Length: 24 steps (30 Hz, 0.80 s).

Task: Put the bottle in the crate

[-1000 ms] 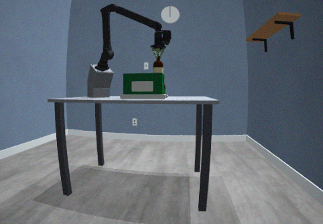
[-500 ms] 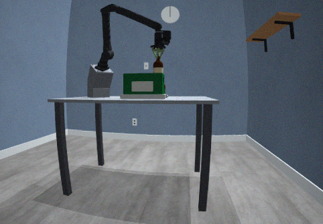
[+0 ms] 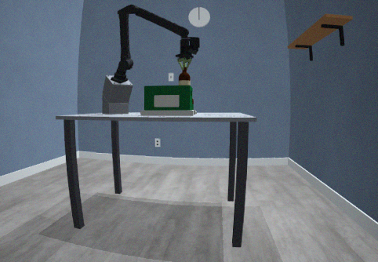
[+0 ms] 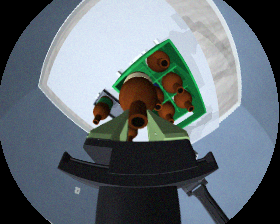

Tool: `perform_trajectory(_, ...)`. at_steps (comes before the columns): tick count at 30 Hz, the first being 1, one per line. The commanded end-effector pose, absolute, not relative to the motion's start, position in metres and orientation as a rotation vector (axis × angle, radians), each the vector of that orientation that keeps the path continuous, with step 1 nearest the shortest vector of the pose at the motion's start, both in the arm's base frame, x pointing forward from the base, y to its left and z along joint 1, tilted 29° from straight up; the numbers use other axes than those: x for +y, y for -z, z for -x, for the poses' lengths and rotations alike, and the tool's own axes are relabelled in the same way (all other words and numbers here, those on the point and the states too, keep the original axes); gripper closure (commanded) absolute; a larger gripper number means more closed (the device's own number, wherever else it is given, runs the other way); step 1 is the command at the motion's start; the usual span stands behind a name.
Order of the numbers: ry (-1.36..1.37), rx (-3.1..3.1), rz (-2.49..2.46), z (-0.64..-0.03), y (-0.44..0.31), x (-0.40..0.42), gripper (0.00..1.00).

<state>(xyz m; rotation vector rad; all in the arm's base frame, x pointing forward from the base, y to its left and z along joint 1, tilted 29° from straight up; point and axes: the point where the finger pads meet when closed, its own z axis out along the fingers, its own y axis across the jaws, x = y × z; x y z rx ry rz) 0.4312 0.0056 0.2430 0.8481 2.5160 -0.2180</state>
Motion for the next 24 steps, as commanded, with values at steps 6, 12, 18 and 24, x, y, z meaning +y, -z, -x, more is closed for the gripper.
perform_trajectory(6,0.198,2.488,-0.837,-0.4402,-0.2531,0.0052,1.0)
perform_trajectory(12,0.203,2.496,-0.837,-0.4382,-0.2512,0.005,1.0)
perform_trajectory(18,0.203,2.496,-0.837,-0.4382,-0.2512,0.0052,1.0)
perform_trajectory(24,0.203,2.496,-0.837,-0.4382,-0.2512,0.0052,1.0)
